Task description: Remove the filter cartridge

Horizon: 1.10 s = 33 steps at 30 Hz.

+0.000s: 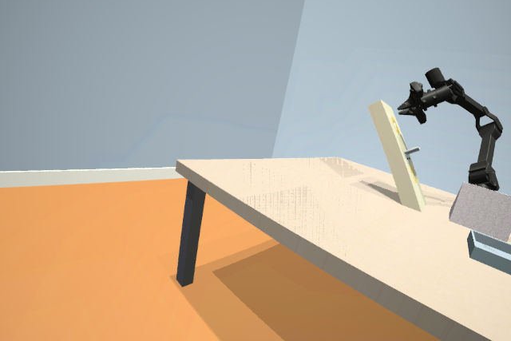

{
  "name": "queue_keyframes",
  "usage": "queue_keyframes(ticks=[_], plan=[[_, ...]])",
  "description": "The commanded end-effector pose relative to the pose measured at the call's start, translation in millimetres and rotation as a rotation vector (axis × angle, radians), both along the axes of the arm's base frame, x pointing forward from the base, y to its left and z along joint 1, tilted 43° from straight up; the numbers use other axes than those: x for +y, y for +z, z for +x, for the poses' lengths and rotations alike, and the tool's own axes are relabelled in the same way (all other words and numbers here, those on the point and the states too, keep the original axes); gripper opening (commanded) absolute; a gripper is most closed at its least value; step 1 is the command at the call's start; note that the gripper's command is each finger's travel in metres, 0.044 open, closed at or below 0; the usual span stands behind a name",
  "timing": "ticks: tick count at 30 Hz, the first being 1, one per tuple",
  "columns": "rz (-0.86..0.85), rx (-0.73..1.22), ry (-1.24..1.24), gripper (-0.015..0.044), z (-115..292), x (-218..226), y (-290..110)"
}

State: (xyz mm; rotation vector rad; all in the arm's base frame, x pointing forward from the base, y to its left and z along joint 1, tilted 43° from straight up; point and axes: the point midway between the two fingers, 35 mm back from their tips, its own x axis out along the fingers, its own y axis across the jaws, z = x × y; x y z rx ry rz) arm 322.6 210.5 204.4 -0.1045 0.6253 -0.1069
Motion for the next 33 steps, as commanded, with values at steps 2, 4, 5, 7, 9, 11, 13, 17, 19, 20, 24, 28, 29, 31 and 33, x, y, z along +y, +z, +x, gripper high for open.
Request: queue_keyframes(ticks=[2, 4, 5, 7, 9, 11, 13, 17, 19, 20, 24, 28, 29, 31, 33], plan=[[0.113, -0.227, -0.298, 0.0106, -49, -22, -15], [0.113, -0.227, -0.298, 0.0106, -49, -22, -15], [0.113, -0.227, -0.298, 0.0106, -49, -22, -15], [0.113, -0.227, -0.298, 0.0106, -49, -22, -15], [0.113, -0.227, -0.298, 0.0106, -49, -22, -15], [0.113, -0.227, -0.298, 0.0106, -49, -22, -15], [0.113, -0.227, -0.298, 0.0106, -49, -22, -15], [0.113, -0.227, -0.298, 0.0106, -49, -22, -15], [0.113, -0.226, -0.298, 0.0106, -47, -22, -16], [0.113, -0.226, -0.299, 0.0106, -46, -22, -16], [0.114, -0.224, -0.300, 0.0106, -40, -24, -20], [0.115, -0.222, -0.301, 0.0106, -35, -26, -23], [0.115, -0.222, -0.301, 0.0106, -33, -26, -23], [0.115, -0.222, -0.301, 0.0106, -30, -27, -25], [0.115, -0.222, -0.301, 0.0106, -28, -28, -26]])
